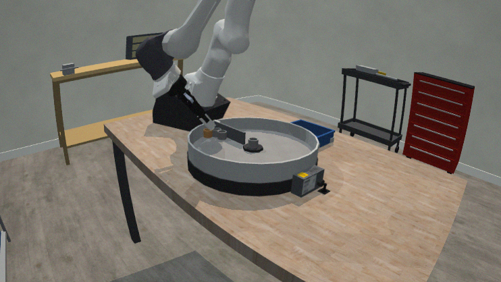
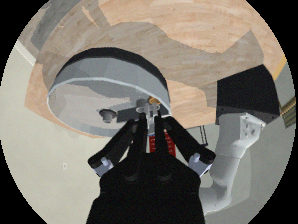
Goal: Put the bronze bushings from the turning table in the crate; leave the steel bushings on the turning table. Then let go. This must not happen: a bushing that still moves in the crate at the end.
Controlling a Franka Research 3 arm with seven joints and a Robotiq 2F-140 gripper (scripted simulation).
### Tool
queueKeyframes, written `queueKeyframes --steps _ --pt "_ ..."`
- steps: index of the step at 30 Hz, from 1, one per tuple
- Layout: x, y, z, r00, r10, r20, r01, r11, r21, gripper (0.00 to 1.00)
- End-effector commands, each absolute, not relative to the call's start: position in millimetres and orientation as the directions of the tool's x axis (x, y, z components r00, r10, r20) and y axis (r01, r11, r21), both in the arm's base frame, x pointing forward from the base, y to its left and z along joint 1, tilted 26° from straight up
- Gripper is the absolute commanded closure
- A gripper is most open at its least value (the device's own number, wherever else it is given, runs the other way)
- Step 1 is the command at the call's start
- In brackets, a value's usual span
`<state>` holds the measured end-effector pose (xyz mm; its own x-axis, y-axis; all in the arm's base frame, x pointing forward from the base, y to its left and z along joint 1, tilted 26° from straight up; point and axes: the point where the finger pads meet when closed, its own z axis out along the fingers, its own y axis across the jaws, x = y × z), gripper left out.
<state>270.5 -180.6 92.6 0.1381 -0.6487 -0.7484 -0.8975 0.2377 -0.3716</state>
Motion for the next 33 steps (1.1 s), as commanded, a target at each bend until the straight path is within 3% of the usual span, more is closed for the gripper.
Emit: queueKeyframes --steps 1,33 --pt "270.3 -180.0 91.3 0.135 -0.648 -0.749 -0.899 0.237 -0.367 0.94" --pt "274.6 -179.0 81.4 0.135 -0.648 -0.749 -0.899 0.237 -0.367 0.94"
